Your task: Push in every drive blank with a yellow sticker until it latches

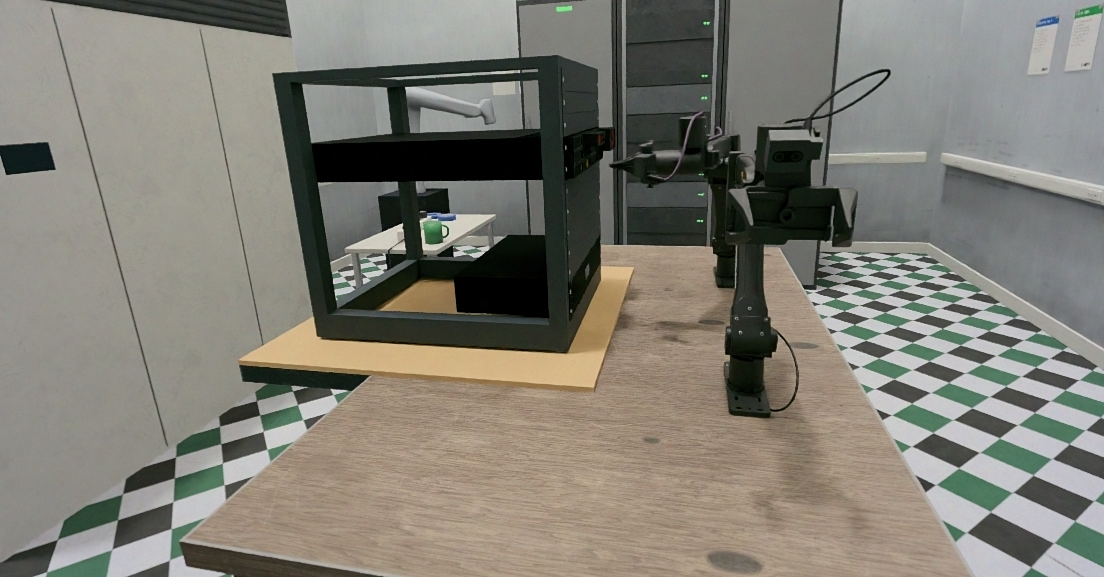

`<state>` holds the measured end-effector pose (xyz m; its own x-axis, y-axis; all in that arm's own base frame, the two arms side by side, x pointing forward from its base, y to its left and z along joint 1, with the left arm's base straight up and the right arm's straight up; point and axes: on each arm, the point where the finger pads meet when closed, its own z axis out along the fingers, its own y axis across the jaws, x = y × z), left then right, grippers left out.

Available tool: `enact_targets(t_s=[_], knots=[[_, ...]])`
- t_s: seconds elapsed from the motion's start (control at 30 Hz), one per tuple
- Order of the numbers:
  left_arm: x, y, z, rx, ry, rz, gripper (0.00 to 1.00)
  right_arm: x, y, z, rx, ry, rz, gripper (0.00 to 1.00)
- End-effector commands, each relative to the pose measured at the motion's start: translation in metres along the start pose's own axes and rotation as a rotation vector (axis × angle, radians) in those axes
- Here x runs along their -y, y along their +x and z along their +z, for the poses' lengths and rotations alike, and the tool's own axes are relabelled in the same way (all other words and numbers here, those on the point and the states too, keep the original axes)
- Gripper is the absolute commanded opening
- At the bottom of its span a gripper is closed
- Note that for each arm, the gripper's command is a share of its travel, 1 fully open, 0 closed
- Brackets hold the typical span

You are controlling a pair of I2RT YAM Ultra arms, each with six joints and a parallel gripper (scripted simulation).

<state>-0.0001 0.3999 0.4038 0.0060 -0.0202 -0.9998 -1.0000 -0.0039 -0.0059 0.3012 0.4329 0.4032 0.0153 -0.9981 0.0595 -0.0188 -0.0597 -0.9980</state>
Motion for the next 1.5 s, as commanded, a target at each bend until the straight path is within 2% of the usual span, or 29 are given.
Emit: enact_targets(t_s=[0.0, 0.13, 0.2, 0.5, 1.47], knots=[[-0.002, -0.012, -0.002, 0.02, 0.001, 0.006, 1.0, 0.023, 0.019, -0.037, -0.026, 0.025, 0.079, 0.0], [-0.002, -0.012, -0.002, 0.02, 0.001, 0.006, 1.0, 0.022, 0.019, -0.05, -0.026, 0.024, 0.079, 0.0], [-0.002, -0.012, -0.002, 0.02, 0.001, 0.006, 1.0, 0.022, 0.024, -0.043, -0.046, 0.023, 0.079, 0.0], [-0.002, -0.012, -0.002, 0.02, 0.001, 0.006, 1.0, 0.026, 0.02, -0.05, -0.027, 0.026, 0.09, 0.0], [-0.002, -0.012, -0.002, 0.02, 0.001, 0.006, 1.0, 0.026, 0.021, -0.048, -0.031, 0.026, 0.09, 0.0]])
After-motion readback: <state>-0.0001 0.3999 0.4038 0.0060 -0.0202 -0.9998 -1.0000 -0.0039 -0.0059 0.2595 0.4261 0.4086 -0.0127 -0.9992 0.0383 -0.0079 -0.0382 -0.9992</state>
